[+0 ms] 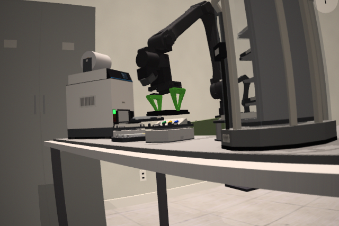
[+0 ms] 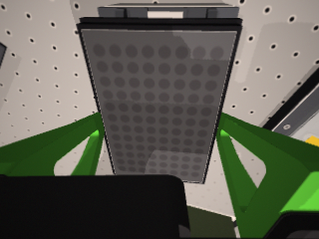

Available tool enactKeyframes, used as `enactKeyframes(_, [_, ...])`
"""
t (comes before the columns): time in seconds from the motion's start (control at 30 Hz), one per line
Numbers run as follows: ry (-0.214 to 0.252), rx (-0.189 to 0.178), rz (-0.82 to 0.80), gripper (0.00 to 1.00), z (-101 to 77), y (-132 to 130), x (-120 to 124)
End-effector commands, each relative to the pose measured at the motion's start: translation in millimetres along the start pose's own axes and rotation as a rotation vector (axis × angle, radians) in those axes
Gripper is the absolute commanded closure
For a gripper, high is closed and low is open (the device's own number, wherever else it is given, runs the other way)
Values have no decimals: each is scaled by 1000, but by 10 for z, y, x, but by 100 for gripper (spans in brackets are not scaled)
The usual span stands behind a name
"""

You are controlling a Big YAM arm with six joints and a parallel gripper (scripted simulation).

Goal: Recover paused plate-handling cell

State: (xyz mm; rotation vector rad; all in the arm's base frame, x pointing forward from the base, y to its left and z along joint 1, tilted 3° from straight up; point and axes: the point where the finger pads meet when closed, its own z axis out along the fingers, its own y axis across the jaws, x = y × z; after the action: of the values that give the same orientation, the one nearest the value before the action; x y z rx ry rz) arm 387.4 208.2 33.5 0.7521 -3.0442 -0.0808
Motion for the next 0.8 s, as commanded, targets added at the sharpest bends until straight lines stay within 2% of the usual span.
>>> enactKeyframes(0.0, [-26, 0, -7, 18, -59, -45, 9])
enactKeyframes(0.1, [-11, -1, -7, 18, -10, -46, 35])
enactKeyframes(0.77, [-22, 0, -7, 18, -43, -51, 32])
